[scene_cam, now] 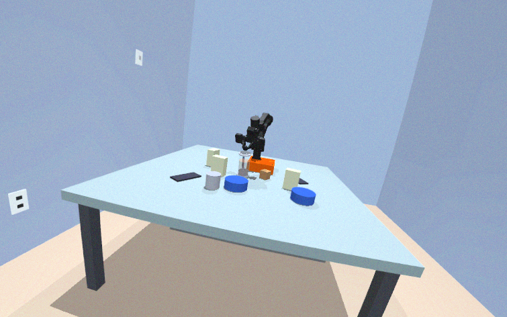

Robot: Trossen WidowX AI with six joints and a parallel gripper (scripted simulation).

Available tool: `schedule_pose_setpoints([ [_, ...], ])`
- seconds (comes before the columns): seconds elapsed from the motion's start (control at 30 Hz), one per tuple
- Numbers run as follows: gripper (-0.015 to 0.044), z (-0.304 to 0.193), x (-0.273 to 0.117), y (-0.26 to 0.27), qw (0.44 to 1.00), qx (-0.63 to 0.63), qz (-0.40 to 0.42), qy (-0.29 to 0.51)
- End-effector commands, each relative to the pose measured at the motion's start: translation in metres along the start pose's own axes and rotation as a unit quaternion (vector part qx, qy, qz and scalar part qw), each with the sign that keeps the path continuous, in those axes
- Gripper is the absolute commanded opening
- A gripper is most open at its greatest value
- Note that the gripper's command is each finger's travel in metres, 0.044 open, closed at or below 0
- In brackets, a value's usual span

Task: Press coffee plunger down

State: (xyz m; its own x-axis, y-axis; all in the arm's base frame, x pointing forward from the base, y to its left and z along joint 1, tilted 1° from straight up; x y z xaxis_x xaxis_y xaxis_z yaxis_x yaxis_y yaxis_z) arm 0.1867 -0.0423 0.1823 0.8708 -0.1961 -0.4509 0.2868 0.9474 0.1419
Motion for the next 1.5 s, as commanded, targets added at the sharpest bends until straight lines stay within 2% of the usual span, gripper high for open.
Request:
schedule_pose_setpoints([
  [0.0, 0.0126, -0.002, 0.002, 0.000, 1.000, 0.000, -0.001, 0.008],
  [0.5, 0.0126, 0.001, 0.001, 0.000, 1.000, 0.000, 0.000, 0.000],
  [0.9, 0.0440, 0.001, 0.001, 0.000, 1.000, 0.000, 0.000, 0.000],
  [1.1, 0.0440, 0.009, -0.005, 0.001, 1.000, -0.002, 0.000, 0.001],
  [1.33, 0.0440, 0.053, -0.058, 0.008, 1.000, 0.000, -0.002, 0.008],
  [1.47, 0.0440, 0.054, -0.063, 0.008, 1.000, 0.000, -0.002, 0.009],
])
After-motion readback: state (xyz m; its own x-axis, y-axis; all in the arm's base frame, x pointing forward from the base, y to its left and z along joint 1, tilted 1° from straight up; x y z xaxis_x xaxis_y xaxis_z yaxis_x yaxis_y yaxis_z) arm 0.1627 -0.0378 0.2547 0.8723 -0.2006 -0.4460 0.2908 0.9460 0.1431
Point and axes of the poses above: the point midway between the two fingers, 35 mm back from their tips, its own x axis out along the fingers, its own y axis across the jaws, z = x × y, the point moved 9 cm from there along -x, back along the fingers, and after that the axes turned 9 degrees about x, right-handed, at the moved point
